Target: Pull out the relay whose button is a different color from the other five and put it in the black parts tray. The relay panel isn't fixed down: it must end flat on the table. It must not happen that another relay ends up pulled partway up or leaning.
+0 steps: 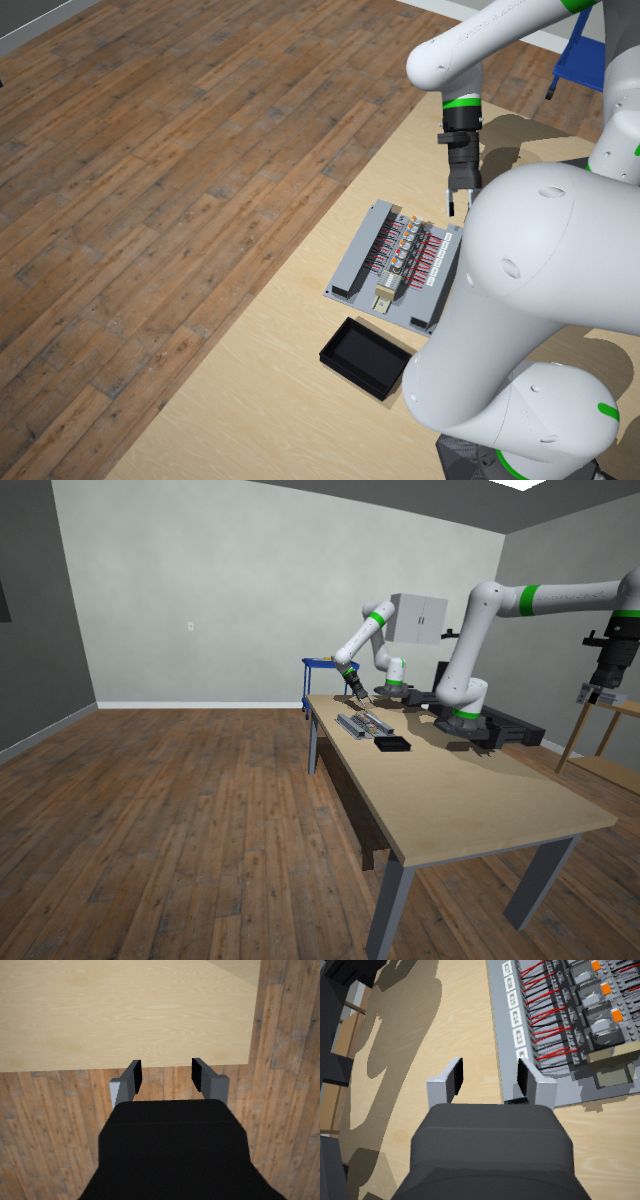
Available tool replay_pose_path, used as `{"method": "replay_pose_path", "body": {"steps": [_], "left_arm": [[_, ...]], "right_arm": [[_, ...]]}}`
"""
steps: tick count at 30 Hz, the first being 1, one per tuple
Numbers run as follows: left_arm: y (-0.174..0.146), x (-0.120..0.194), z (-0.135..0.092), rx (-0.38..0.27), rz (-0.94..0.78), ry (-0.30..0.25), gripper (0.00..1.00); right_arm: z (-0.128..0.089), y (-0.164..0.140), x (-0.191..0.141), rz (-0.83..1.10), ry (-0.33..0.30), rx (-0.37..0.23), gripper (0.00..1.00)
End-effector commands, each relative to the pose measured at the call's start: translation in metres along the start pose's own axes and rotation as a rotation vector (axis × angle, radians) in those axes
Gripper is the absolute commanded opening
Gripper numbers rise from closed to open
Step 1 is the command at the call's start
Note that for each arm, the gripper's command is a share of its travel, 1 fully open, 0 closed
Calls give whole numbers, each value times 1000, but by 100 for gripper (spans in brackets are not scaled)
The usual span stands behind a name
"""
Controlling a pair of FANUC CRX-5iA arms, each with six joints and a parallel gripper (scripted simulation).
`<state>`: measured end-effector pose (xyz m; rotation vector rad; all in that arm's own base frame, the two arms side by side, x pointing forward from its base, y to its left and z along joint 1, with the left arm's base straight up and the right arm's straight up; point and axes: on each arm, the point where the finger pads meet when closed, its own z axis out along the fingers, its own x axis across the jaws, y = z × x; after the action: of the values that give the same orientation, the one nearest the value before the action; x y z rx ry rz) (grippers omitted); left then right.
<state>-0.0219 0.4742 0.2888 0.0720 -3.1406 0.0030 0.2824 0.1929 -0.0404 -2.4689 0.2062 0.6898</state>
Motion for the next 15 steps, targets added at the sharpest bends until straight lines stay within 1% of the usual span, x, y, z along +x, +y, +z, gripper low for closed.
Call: {"method": "replay_pose_path", "body": {"steps": [1,7,13,15], "left_arm": [[0,0,-1,-2,0,0,100],[0,0,-1,-2,0,0,100],[0,0,-1,-2,0,0,100],[0,0,-1,-2,0,0,100]], "right_arm": [[-7,-2,2,-46,6,-12,98],[-35,-6,10,-220,24,-63,98],[-80,-12,20,-469,45,-148,98],[-80,-12,20,-469,45,-148,98]]}}
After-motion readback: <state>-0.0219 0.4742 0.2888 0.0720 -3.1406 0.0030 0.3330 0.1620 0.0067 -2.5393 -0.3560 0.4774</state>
